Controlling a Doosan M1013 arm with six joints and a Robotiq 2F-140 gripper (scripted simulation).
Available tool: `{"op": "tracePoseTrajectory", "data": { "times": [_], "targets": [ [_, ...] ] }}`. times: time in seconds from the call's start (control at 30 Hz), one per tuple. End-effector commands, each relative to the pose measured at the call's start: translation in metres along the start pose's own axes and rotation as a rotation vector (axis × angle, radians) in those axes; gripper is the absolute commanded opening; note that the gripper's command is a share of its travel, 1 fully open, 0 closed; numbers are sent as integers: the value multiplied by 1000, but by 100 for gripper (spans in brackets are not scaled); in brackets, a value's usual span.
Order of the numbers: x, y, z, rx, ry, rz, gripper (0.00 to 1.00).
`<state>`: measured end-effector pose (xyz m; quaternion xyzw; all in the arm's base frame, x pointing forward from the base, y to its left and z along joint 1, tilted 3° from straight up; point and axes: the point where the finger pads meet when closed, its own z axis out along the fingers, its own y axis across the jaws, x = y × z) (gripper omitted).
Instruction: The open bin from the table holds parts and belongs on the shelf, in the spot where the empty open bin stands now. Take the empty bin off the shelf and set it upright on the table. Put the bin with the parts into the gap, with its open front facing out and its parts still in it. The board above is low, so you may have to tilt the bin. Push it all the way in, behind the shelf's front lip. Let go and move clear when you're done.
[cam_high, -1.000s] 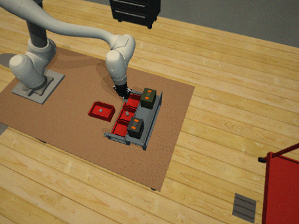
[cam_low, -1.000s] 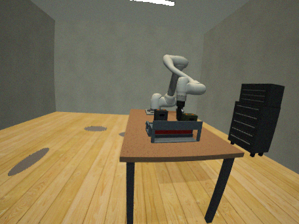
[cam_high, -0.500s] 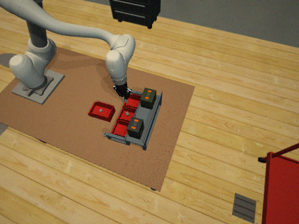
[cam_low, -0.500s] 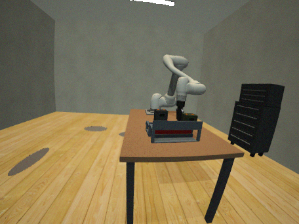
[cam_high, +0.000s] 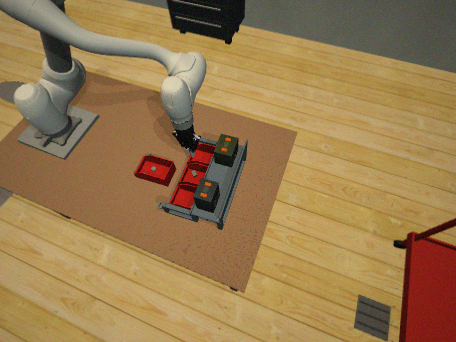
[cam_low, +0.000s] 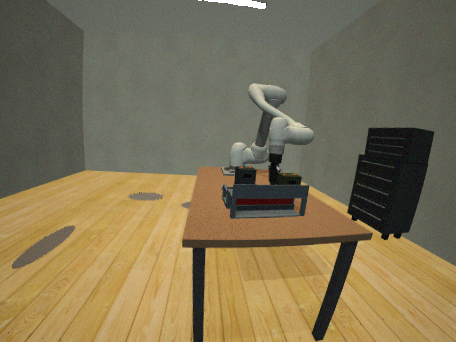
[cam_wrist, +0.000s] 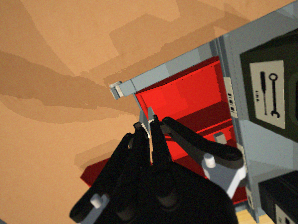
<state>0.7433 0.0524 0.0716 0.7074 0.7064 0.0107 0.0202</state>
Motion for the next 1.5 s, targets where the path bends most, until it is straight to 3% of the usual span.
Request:
{"op": "tracePoseTrajectory", "data": {
  "times": [0.0,1.47],
  "targets": [
    [0,-1,-5,1,-4,-2,10],
    [0,-1,-16,1,-4,-2,10]
  ]
}}
